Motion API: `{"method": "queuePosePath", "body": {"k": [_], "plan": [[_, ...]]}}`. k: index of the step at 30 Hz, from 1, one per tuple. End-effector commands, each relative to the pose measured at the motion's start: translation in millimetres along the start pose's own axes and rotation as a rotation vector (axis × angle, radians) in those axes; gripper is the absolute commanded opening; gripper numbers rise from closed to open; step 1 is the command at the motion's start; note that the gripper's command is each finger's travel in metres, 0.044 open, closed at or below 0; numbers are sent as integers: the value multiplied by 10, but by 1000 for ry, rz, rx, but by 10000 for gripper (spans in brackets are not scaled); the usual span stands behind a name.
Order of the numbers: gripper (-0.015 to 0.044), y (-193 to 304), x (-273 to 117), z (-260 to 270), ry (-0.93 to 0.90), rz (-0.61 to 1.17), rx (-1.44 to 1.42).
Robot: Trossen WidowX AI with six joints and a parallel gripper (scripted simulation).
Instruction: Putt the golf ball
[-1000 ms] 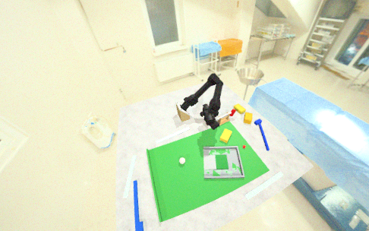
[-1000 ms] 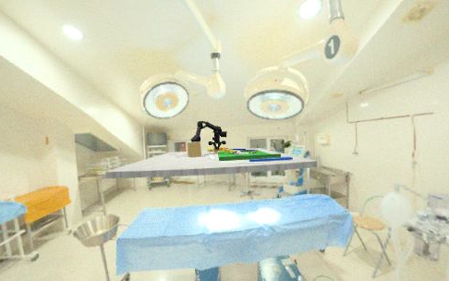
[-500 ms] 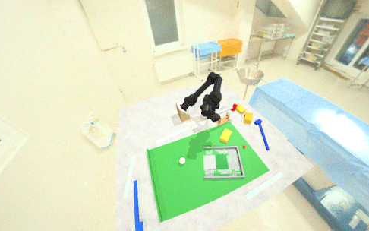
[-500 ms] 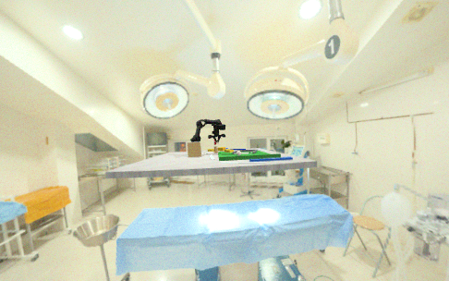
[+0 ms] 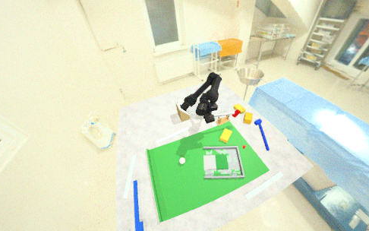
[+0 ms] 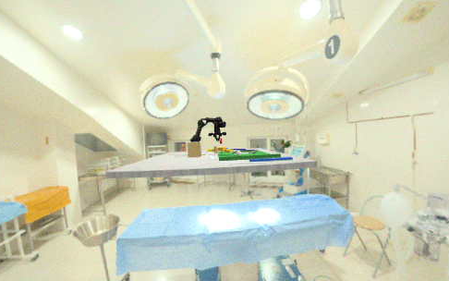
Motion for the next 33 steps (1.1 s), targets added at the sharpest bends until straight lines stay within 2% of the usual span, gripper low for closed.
{"method": "queuePosePath", "body": {"k": [1,17,33], "plan": [[0,198,-90,-110,17,22,180],[0,1063,-378,-345,77,91,889],[0,2025,-580,-316,148,124,1599]]}}
Point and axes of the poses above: the point midway between the two fingers, 35 mm back from their tips, its own x axis out along the fingers, its own z axis across the jaws, y = z × x, the point moved 6 cm from there along -x, back along the fingers, and after that the axes turned 3 degrees about x, right-handed, at the moved point
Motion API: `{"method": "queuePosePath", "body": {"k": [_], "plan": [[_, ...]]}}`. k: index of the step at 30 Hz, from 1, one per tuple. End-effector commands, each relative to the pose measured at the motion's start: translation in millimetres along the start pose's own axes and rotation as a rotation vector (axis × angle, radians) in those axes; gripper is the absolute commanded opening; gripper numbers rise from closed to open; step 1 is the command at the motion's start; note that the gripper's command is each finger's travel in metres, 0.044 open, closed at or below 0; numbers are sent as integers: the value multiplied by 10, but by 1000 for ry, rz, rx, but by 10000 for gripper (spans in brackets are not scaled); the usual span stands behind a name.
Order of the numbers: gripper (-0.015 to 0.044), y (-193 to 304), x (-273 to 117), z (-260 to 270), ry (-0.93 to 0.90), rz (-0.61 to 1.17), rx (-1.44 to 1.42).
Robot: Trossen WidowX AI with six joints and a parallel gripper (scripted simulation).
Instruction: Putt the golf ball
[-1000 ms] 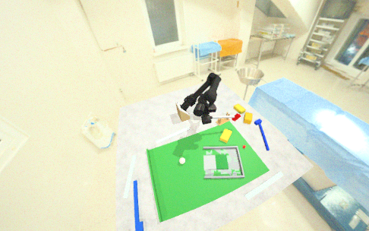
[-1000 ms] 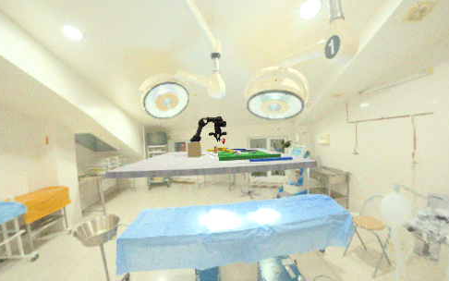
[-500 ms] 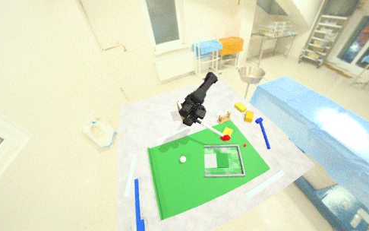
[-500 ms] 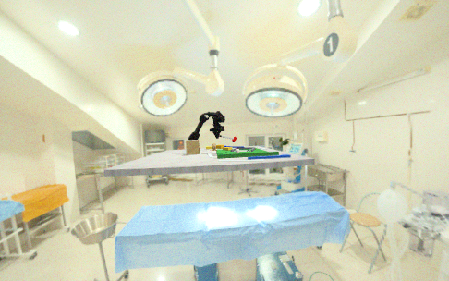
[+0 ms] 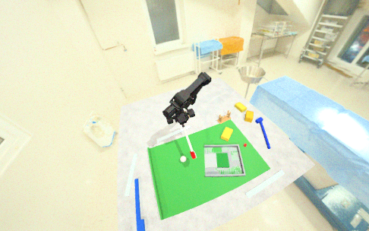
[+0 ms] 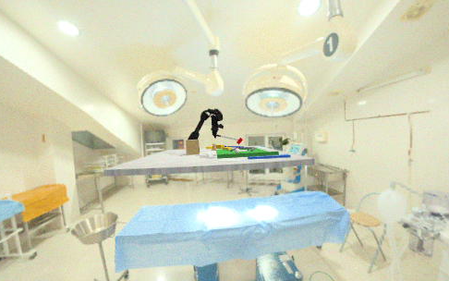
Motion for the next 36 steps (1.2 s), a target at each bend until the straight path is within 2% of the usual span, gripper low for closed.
{"method": "queuePosePath", "body": {"k": [1,6,13,23,36], "plan": [[0,60,-20,-273,17,-2,191],[0,128,-8,-482,26,3,345],[0,127,14,-483,26,3,345],[0,128,385,-491,25,2,345],[0,125,543,-497,24,2,344]]}}
Point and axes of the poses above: the point midway between the two fingers, 35 mm back from their tips, its own x axis out along the fingers, its own z axis across the jaws, y = z × x, the point moved 6 cm from there along -x, back along the fingers, and after that the axes turned 3 degrees about x, right-handed, at the moved point
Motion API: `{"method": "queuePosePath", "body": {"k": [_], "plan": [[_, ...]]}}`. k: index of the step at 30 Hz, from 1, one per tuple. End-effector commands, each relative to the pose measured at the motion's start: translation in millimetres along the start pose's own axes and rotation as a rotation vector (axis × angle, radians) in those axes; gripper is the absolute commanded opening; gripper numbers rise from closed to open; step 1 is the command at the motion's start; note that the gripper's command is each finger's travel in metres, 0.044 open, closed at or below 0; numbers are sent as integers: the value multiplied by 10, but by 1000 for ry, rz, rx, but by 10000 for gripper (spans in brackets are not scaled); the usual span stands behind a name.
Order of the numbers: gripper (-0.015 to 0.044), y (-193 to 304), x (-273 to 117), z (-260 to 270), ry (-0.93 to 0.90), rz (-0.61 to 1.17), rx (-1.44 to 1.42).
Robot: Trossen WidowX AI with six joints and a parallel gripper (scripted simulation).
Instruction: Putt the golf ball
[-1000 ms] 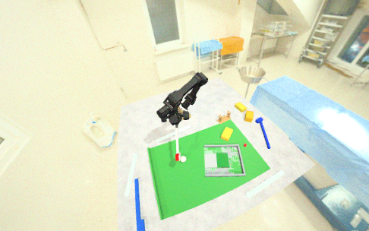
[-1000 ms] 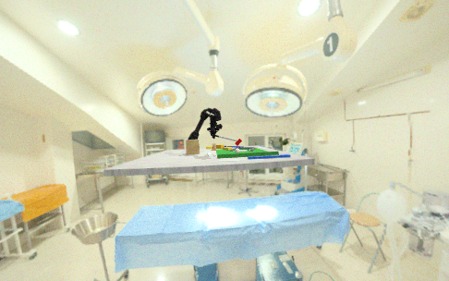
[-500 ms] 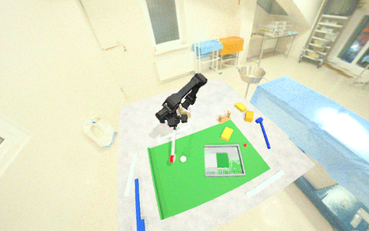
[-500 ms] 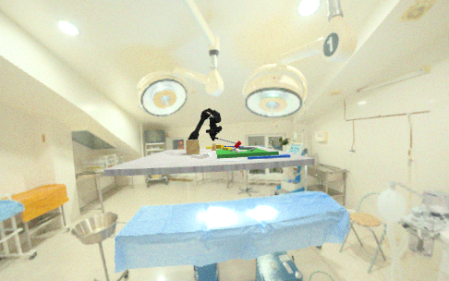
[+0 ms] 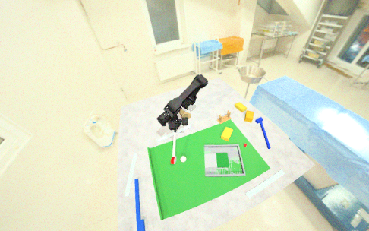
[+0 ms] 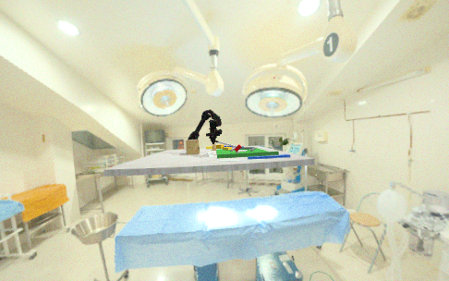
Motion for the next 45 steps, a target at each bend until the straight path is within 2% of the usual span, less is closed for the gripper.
{"method": "queuePosePath", "body": {"k": [1,10,20,29,39,41,45], "plan": [[0,-7,62,-3,-5,-9,4],[0,-5,195,-1,-6,-9,4],[0,1,171,4,-1,1,-1],[0,-18,193,-292,-4,-9,4],[0,-4,204,-276,-8,-4,10],[0,-19,191,-178,-5,-5,11],[0,-51,160,406,0,-11,11]]}}
Point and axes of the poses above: the point midway between the two fingers, 35 mm back from their tips, its own x axis out along the fingers, its own z axis across the jaws, y = z × x, the point moved 6 cm from there along -x, back along the fingers, and after that the axes turned 3 degrees about x, right-handed, at the moved point
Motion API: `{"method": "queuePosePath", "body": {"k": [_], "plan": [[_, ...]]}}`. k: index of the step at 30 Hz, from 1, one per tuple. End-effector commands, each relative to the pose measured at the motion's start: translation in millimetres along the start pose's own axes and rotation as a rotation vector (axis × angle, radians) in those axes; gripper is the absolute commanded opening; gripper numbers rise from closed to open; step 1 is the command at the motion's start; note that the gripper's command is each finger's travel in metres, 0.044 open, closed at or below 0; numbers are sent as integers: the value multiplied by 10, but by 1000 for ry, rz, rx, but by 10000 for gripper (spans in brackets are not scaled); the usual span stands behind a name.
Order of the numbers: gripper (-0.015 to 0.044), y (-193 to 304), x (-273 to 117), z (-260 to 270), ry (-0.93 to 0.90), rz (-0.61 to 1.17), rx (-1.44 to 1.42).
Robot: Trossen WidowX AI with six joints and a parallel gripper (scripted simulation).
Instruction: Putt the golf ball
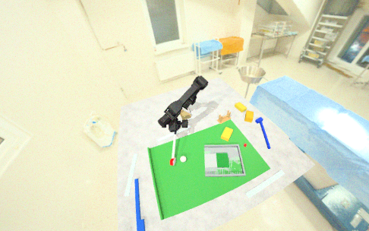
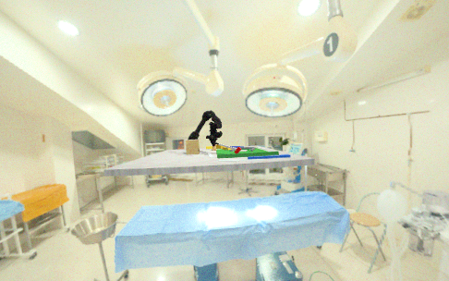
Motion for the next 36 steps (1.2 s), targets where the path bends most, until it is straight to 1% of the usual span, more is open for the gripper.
{"method": "queuePosePath", "body": {"k": [1,4,6,11,14,24,27,28,36], "plan": [[0,-3,-23,569,2,-9,-20],[0,74,6,992,-6,-5,-24],[0,101,16,1087,-9,-3,-26],[0,100,8,1087,-9,-3,-26],[0,92,-66,1087,-8,-4,-26],[0,102,-576,1081,-7,-3,-25],[0,103,-586,1081,-7,-3,-25],[0,98,-499,1073,-10,1,-17],[0,98,-499,1073,-10,1,-17]]}}
Point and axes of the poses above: the point midway between the two fingers, 35 mm back from their tips, its own x axis out along the fingers, its own z axis across the jaws, y = z × x, the point moved 6 cm from there along -x, back along the fingers, and after that the axes turned 3 degrees about x, right-handed, at the moved point
